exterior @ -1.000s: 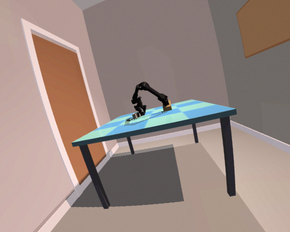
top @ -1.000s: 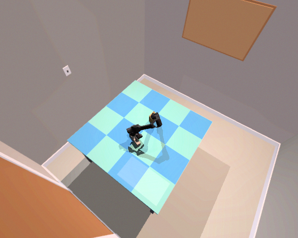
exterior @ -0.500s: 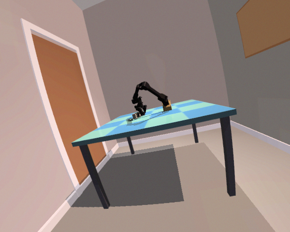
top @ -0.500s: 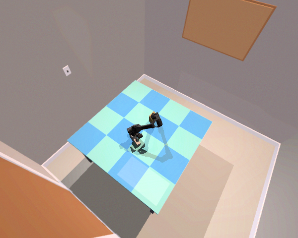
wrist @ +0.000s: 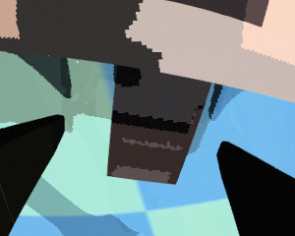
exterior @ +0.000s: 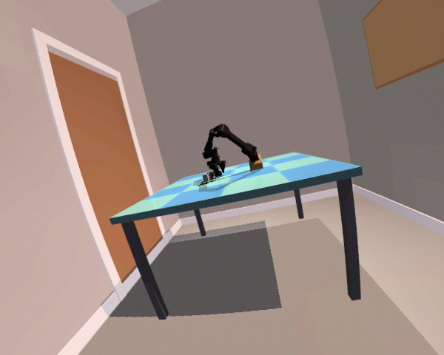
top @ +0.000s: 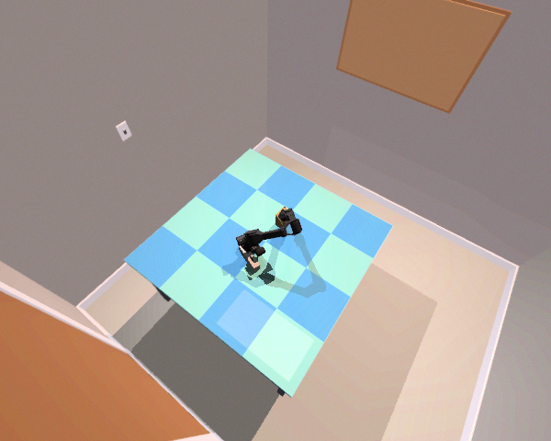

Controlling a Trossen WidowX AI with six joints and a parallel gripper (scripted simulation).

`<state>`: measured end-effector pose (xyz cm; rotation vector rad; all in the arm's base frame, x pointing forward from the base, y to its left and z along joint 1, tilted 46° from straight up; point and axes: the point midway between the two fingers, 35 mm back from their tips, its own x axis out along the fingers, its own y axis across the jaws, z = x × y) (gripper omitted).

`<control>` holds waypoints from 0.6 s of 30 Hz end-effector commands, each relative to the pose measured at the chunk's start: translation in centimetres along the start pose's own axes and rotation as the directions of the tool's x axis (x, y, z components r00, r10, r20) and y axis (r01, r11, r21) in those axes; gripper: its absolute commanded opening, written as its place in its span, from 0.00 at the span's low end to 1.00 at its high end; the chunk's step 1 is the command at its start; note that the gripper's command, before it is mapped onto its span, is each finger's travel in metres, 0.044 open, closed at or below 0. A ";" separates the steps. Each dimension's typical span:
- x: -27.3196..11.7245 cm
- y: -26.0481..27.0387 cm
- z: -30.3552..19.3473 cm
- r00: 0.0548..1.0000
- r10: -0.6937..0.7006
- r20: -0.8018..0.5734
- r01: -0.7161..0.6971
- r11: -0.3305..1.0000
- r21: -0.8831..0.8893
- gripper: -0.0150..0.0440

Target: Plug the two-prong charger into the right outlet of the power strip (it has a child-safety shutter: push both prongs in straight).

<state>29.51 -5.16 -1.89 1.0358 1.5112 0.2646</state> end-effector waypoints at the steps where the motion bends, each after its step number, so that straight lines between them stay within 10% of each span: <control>1: -0.1 0.1 -0.5 1.000 0.004 0.004 -0.004 1.000 0.000 1.00; 18: 0.1 0.1 -2.4 1.000 0.004 0.004 -0.004 1.000 0.000 1.00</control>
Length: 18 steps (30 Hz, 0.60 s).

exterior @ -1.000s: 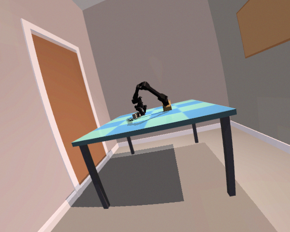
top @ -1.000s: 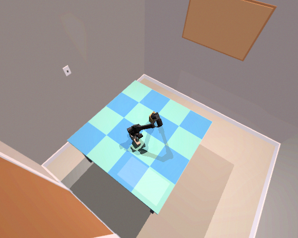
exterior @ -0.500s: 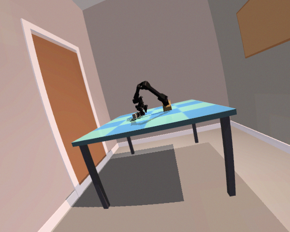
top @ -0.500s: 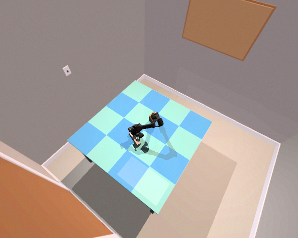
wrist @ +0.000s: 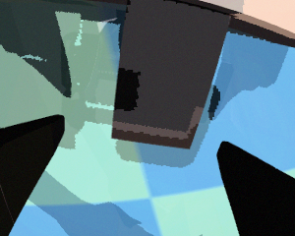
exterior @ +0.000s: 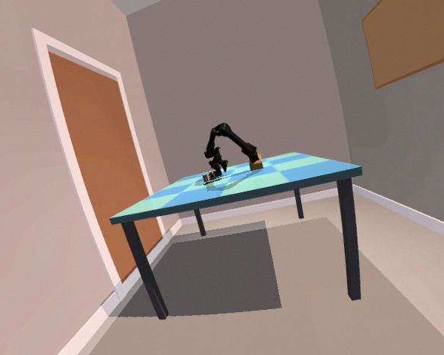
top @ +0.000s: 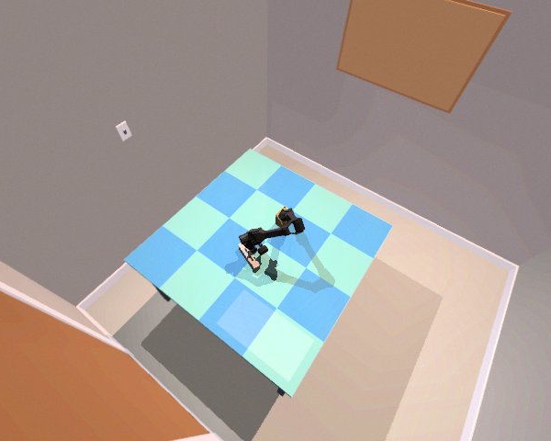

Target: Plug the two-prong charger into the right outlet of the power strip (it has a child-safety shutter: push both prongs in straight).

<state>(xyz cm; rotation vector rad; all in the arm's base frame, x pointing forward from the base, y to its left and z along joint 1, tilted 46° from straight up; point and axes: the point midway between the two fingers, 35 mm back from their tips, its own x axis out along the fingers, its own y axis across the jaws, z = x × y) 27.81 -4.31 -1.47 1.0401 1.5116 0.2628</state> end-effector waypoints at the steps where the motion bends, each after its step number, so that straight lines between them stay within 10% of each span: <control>1: 0.0 0.0 -0.5 1.000 0.002 0.004 -0.002 1.000 -0.004 1.00; 18: 0.2 0.0 -2.4 1.000 0.002 0.003 -0.002 1.000 -0.003 1.00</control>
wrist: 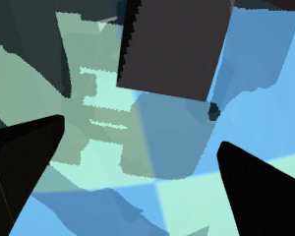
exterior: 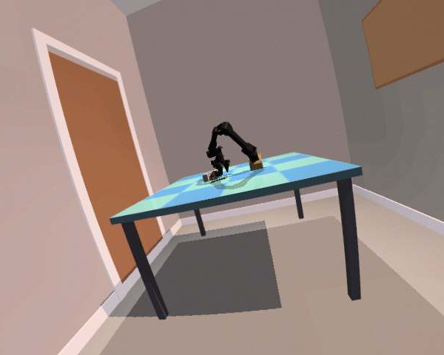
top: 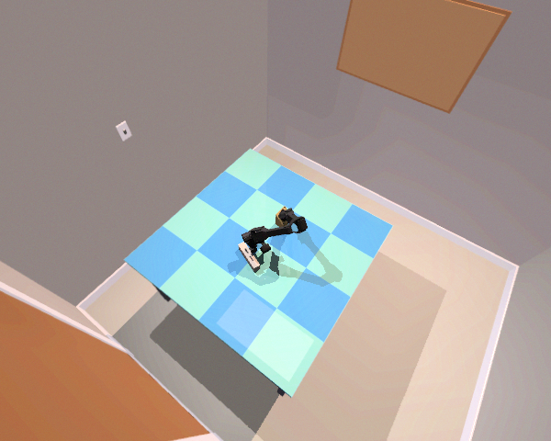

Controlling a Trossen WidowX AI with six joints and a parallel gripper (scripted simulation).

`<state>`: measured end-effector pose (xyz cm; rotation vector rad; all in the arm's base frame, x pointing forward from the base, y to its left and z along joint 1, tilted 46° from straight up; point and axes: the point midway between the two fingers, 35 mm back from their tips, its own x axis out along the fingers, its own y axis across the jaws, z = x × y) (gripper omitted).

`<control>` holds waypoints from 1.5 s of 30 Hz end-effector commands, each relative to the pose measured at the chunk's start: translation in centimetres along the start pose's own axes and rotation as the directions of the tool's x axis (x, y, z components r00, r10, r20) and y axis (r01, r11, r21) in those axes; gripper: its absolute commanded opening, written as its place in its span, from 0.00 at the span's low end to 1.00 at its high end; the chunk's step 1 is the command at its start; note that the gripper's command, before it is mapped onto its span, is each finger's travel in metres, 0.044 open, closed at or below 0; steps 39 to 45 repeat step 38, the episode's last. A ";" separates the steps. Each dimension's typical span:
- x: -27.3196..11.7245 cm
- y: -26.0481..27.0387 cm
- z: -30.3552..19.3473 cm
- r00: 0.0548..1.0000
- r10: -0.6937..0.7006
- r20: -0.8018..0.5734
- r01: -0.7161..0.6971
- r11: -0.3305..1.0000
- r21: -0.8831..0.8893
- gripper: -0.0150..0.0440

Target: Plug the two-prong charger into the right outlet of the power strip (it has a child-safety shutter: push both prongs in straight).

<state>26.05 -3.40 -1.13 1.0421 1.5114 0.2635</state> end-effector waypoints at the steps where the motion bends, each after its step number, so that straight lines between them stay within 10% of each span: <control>1: 0.0 0.0 -0.5 1.000 0.000 0.003 0.000 1.000 -0.004 1.00; 7: -0.4 0.0 -0.4 0.999 -0.001 0.040 0.001 1.000 0.000 1.00; 17: -7.8 -0.2 0.7 0.826 0.002 0.564 -0.001 1.000 -0.001 1.00; 45: -7.9 -0.2 0.7 0.820 0.002 0.572 -0.002 1.000 -0.002 1.00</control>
